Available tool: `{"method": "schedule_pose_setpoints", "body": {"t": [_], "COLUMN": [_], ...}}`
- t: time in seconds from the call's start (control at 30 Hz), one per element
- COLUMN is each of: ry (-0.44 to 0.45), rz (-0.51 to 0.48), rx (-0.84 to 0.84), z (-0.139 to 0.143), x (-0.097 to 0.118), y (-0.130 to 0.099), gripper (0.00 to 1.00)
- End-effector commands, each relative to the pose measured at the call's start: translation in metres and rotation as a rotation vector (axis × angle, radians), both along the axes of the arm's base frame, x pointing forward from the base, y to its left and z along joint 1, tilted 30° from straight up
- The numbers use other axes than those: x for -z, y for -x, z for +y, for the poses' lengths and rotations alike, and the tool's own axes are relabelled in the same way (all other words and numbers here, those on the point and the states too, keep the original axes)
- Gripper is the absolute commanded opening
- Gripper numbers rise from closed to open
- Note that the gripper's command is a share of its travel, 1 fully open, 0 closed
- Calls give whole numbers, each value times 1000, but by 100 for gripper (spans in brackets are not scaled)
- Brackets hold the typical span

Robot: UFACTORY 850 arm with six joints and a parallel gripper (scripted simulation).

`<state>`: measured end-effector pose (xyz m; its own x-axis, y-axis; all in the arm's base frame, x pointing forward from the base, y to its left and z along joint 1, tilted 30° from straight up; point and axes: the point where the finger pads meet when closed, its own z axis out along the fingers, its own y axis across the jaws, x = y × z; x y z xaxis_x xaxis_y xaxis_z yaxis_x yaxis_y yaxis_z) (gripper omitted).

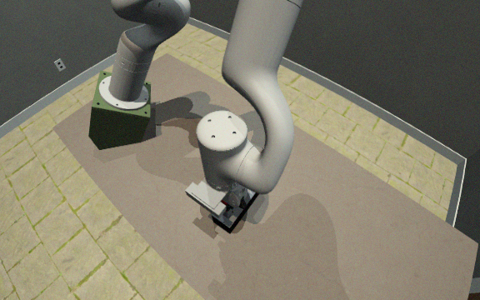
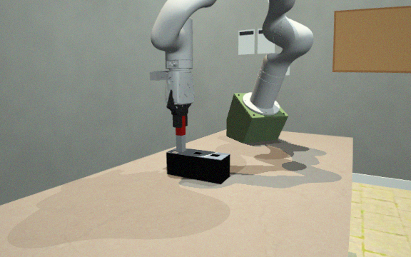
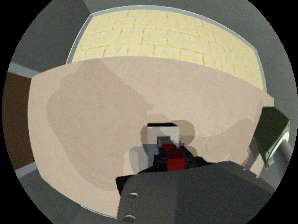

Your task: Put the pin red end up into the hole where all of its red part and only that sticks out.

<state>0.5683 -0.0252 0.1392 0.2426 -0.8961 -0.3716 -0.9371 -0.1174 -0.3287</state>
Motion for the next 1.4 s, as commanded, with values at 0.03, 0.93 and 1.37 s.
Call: {"method": "schedule_pose_setpoints", "body": {"t": [0.03,0.93,1.37], "ry": [0,0,0], "rz": [-2,-2,-2], "rx": [1,1,1], "z": [1,1,4], "x": [3,3,6], "y": [-2,-1,-2], "gripper": [0,0,0]}}
